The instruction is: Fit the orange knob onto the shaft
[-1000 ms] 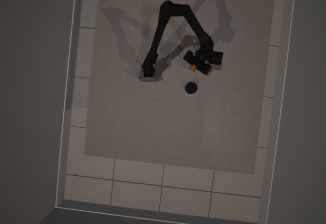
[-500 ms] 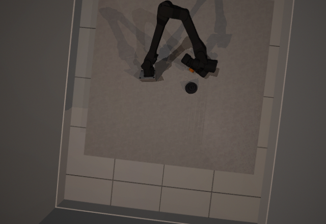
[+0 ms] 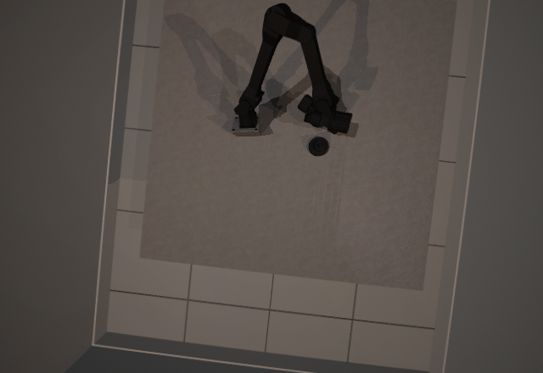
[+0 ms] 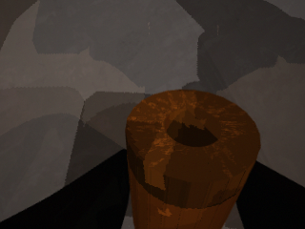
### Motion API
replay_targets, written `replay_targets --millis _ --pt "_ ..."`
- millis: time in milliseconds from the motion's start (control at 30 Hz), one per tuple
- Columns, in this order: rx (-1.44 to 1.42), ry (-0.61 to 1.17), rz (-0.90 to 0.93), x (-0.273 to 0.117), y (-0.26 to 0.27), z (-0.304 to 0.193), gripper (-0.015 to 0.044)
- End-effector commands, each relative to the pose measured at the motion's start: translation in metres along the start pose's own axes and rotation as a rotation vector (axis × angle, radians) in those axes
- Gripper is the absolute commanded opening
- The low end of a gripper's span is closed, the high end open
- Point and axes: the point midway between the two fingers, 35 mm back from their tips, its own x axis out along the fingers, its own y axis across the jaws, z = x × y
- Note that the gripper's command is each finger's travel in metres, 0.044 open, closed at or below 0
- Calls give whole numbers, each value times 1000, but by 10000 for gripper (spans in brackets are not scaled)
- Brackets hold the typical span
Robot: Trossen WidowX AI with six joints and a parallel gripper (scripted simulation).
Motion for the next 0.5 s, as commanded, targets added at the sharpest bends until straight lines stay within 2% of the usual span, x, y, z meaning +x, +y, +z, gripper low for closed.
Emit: replay_targets --millis 0,467 --pt "3 -72 1 -2 0 -5 179" --pt "4 -257 -1 -5 0 -16 179"
